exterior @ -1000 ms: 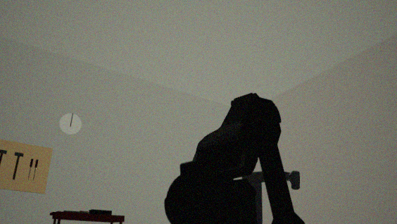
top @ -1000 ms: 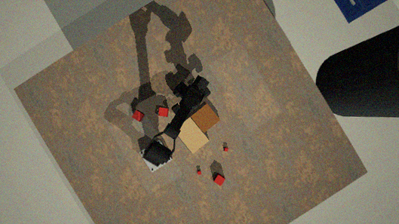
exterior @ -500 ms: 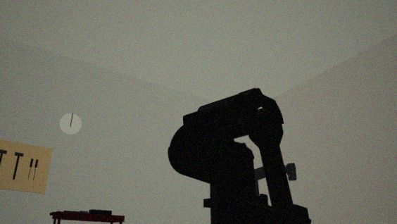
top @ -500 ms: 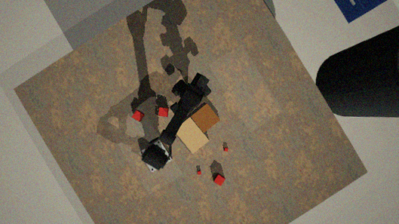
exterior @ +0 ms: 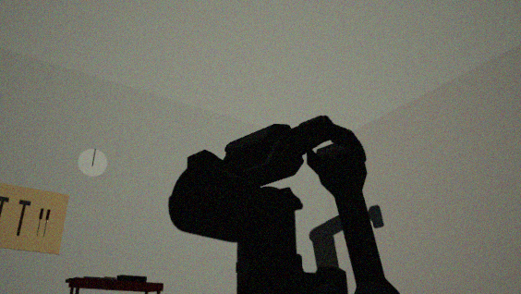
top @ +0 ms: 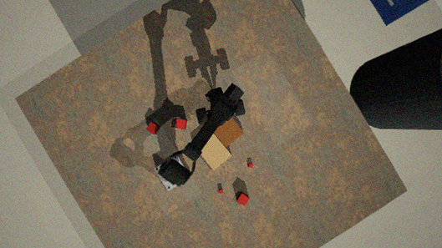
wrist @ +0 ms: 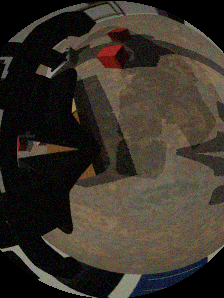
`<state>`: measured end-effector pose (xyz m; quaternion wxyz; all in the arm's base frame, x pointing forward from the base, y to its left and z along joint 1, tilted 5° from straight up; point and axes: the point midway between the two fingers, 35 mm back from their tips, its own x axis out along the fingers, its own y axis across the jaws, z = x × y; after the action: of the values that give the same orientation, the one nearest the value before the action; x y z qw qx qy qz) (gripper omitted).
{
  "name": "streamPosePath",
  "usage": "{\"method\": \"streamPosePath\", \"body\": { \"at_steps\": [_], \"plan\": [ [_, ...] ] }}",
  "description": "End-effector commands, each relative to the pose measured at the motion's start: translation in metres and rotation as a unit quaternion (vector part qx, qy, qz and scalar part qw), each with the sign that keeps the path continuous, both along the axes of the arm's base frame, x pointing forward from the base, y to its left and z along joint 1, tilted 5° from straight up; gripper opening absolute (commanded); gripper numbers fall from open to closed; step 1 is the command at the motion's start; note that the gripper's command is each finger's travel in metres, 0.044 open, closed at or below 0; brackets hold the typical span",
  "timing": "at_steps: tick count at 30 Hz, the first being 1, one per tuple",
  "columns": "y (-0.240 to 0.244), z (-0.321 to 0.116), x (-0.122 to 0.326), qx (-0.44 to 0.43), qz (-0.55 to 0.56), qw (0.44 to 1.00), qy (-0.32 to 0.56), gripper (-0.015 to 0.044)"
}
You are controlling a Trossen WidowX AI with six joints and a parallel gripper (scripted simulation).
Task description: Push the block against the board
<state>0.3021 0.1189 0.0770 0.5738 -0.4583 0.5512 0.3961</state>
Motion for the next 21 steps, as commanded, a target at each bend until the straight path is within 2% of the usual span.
{"method": "streamPosePath", "body": {
  "at_steps": [1, 11, 21],
  "plan": [
    [-0.007, 0.003, 0.010, 0.007, -0.073, 0.997, -0.004, 0.0000],
    [-0.027, 0.006, 0.031, 0.019, -0.241, 0.970, -0.015, 0.0000],
    [-0.049, 0.010, 0.050, 0.031, -0.400, 0.916, -0.023, 0.0000]
  ]
}}
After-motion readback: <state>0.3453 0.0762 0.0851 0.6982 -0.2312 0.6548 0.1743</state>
